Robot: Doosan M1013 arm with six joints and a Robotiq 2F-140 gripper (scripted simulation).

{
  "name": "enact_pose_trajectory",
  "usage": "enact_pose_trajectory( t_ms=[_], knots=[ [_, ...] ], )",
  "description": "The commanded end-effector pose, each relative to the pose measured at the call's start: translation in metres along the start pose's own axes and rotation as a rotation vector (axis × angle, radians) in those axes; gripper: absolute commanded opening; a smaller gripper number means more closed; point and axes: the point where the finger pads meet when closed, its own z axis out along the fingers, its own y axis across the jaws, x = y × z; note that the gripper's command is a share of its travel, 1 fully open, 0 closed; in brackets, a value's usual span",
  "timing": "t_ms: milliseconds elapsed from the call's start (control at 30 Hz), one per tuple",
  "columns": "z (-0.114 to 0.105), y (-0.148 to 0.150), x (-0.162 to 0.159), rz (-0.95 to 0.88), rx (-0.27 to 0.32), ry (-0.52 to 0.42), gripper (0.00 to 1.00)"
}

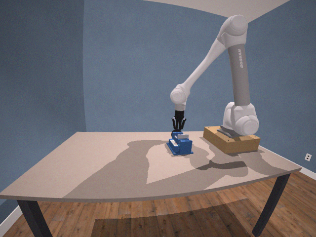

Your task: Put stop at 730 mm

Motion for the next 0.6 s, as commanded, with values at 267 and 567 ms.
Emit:
enact_pose_trajectory(
  t_ms=[267,567],
  knots=[
    [0.0045,-0.0046,0.0,0.0,0.0,0.0,0.04],
    [0.0075,-0.0091,0.0,0.0,0.0,0.0,0.04]
  ],
)
